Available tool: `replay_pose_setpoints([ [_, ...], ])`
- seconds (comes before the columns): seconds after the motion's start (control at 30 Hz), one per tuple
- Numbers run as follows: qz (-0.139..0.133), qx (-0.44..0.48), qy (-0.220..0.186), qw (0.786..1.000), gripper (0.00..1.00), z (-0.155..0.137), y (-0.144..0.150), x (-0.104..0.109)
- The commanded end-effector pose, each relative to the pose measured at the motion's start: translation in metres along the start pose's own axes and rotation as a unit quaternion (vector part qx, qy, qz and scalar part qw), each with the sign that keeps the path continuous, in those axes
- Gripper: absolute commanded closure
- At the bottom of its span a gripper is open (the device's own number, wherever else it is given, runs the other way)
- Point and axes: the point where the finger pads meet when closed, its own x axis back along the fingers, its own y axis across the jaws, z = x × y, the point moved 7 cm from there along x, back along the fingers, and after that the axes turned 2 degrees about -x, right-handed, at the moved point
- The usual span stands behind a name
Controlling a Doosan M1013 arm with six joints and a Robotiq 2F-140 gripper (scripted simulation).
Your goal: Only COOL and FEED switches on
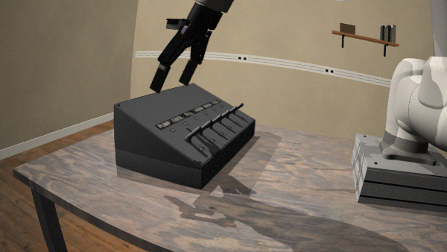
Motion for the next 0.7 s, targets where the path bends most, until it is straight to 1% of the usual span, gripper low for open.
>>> replay_pose_setpoints([
  [0.0,0.0,0.0,0.0,1.0,0.0,0.001,0.001,0.0],
  [0.17,0.0,0.0,0.0,1.0,0.0,0.001,0.007,0.0],
  [0.37,0.0,0.0,0.0,1.0,0.0,0.001,0.025,0.0],
  [0.43,0.0,0.0,0.0,1.0,0.0,0.001,0.025,0.0],
  [0.67,0.0,0.0,0.0,1.0,0.0,0.002,0.051,0.0],
])
